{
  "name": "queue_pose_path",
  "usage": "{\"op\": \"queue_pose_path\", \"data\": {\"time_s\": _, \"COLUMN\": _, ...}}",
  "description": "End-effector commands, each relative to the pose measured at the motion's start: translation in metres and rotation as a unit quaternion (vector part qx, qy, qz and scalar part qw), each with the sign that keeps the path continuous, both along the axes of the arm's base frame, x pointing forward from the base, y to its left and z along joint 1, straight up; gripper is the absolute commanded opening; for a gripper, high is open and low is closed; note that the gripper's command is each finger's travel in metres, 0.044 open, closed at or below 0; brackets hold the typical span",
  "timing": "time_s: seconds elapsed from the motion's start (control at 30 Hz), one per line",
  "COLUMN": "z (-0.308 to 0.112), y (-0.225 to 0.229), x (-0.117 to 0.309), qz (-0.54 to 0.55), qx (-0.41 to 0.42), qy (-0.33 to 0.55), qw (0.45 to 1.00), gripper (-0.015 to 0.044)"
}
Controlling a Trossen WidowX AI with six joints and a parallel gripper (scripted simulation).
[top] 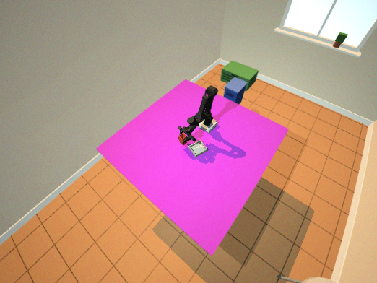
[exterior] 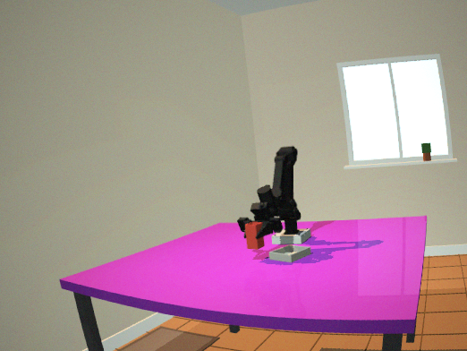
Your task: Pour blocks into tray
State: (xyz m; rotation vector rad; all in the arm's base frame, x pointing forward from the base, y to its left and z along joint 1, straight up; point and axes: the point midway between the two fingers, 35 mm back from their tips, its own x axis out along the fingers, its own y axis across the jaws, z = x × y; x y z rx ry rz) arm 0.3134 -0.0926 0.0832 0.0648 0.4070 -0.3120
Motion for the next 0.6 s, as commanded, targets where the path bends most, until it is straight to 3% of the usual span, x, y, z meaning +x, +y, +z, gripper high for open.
{"op": "queue_pose_path", "data": {"time_s": 0.0, "z": 0.007, "y": 0.021, "x": 0.006, "qz": 0.036, "qx": -0.003, "qy": -0.008, "qw": 0.999, "gripper": 0.0000}}
{"op": "queue_pose_path", "data": {"time_s": 0.57, "z": 0.014, "y": 0.105, "x": 0.011, "qz": 0.174, "qx": -0.003, "qy": -0.008, "qw": 0.985, "gripper": 0.0000}}
